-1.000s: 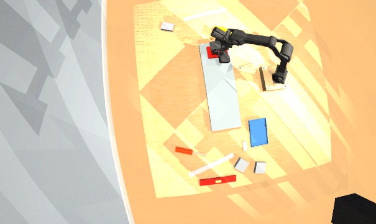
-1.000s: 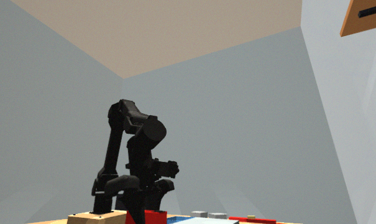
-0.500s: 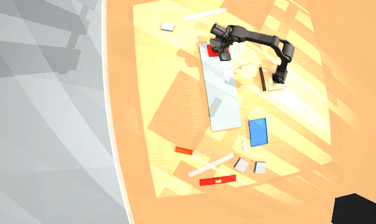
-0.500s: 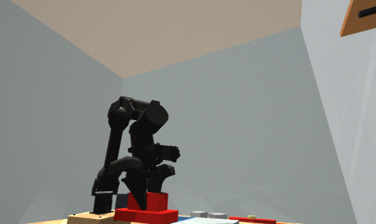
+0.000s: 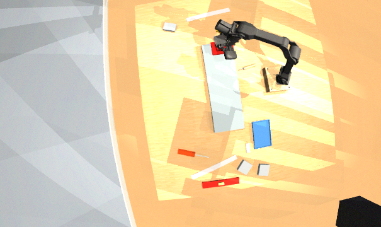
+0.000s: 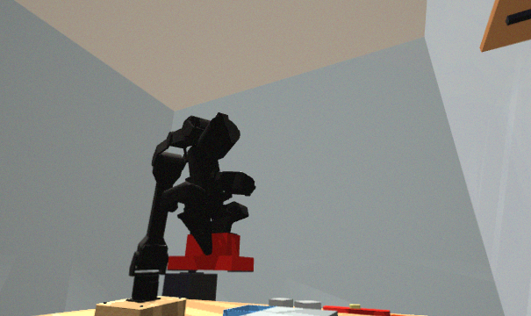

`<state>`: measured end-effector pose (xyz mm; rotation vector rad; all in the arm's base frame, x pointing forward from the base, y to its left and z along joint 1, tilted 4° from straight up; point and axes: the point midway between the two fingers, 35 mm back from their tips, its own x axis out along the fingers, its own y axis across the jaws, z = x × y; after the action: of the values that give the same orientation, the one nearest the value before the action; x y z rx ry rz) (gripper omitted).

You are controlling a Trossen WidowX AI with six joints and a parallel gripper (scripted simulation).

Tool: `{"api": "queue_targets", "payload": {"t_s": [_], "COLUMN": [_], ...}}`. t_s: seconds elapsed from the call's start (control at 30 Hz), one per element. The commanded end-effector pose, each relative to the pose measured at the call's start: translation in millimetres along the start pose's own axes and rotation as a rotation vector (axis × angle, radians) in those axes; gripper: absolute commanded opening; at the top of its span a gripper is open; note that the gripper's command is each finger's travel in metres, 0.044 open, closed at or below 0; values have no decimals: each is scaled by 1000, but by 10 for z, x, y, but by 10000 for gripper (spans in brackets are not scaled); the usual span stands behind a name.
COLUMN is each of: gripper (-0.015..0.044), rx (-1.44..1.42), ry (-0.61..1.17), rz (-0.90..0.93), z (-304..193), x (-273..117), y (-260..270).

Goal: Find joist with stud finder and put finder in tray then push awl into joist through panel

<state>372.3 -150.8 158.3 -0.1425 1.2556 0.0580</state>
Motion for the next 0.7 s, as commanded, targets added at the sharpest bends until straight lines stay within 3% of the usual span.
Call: {"api": "queue_targets", "payload": {"t_s": [0.0, 0.67], "gripper": [0, 0], "rx": [-42, -362], "ry": [-9, -17], "rz": [11, 124], "z": [95, 371], "x": [-7, 144], "y": [174, 1528]}}
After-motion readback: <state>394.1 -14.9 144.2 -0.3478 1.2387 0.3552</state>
